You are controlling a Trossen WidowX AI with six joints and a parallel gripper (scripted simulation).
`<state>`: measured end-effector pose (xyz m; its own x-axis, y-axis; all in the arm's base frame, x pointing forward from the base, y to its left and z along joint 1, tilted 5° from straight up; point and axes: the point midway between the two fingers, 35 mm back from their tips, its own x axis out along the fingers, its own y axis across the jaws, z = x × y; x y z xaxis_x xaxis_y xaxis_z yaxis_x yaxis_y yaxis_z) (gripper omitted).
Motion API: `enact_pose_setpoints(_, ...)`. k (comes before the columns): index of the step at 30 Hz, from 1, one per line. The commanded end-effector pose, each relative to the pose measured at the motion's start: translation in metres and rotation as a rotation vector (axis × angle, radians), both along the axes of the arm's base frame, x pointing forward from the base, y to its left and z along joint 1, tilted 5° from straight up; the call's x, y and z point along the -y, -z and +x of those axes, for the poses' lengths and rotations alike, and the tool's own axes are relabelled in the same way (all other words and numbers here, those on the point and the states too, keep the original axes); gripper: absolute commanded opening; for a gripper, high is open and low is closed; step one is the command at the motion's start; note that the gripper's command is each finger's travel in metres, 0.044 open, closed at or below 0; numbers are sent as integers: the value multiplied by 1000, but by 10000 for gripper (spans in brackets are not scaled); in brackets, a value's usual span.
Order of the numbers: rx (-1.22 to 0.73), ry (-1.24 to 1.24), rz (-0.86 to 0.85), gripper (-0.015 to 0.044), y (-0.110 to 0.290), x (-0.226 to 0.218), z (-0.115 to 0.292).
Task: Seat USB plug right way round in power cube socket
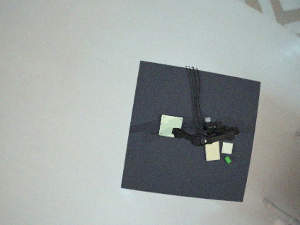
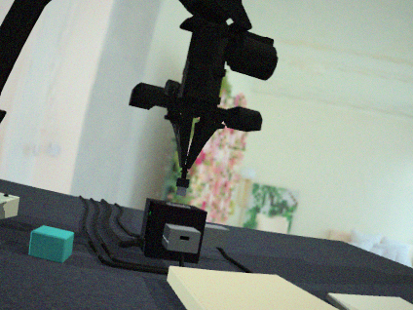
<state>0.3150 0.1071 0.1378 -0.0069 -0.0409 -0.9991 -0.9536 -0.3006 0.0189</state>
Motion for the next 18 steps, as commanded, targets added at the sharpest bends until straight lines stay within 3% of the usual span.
enact_pose_setpoints(1,-2,6,7,0,1,-1,0)
enact_pose_setpoints(18,-5,12,20,0,3,-2,0)
